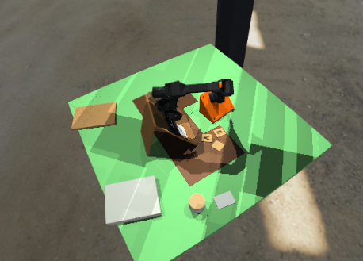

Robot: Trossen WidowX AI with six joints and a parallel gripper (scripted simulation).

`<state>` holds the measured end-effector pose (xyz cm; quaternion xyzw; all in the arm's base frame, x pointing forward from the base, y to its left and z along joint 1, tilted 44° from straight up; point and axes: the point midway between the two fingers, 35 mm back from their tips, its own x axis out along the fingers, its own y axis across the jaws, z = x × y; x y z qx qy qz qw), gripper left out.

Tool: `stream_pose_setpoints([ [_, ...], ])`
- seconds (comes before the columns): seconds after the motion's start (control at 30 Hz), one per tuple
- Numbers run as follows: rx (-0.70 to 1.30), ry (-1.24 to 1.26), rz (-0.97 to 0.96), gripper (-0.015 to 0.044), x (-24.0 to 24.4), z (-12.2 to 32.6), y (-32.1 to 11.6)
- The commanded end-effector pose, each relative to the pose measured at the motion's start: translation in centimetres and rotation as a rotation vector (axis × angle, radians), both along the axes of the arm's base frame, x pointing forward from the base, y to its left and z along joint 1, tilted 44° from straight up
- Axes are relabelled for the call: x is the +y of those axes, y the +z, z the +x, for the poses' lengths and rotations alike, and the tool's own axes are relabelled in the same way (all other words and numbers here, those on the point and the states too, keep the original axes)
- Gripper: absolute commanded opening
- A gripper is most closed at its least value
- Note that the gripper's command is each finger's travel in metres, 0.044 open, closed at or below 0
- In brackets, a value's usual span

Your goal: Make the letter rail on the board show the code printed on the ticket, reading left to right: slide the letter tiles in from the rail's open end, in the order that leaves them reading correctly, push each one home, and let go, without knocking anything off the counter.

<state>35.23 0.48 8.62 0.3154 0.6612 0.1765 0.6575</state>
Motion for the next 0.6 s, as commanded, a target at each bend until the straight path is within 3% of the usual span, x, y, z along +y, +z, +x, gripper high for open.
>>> stream_pose_setpoints([
  [0.0,0.001,-0.005,0.003,0.0,0.1,0.21,-0.09],
  [0.57,0.001,-0.005,0.003,0.0,-0.33,-0.03,-0.36],
])
